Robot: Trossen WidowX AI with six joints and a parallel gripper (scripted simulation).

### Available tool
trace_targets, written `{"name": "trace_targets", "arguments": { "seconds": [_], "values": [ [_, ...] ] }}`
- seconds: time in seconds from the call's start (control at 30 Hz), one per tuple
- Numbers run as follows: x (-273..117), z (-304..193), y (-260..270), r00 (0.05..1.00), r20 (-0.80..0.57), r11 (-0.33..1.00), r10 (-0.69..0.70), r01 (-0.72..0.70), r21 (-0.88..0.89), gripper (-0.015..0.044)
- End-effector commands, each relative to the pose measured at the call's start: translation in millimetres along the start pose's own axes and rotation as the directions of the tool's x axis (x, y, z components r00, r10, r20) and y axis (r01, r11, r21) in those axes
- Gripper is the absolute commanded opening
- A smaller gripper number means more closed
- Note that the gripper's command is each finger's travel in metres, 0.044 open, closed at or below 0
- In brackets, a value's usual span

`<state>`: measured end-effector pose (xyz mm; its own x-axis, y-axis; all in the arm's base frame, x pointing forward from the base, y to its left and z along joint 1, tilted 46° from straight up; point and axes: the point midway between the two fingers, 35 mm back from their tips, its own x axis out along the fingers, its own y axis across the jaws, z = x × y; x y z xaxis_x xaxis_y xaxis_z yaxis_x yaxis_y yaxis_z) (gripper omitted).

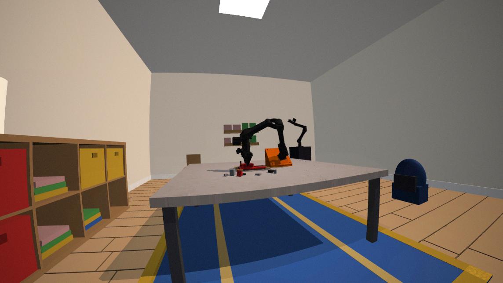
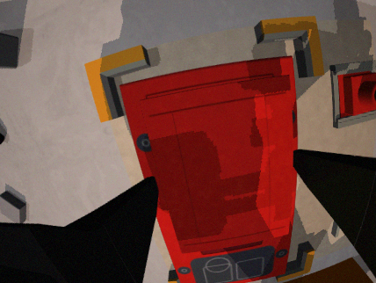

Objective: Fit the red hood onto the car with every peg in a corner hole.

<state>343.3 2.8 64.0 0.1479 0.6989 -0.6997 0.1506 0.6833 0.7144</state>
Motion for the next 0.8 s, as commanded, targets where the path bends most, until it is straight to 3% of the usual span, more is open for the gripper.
{"name": "trace_targets", "arguments": {
  "seconds": [0.0, 0.33, 0.77],
  "values": [
    [-1, 0, 0, 1.0, 0.0, 1.0, -0.001, 0.001, 0.0, 0.044],
    [-70, 1, 0, 1.0, -0.005, 1.0, -0.005, 0.005, 0.001, 0.044],
    [-71, 1, 0, 1.0, -0.006, 1.0, -0.005, 0.005, 0.001, 0.044]
  ]
}}
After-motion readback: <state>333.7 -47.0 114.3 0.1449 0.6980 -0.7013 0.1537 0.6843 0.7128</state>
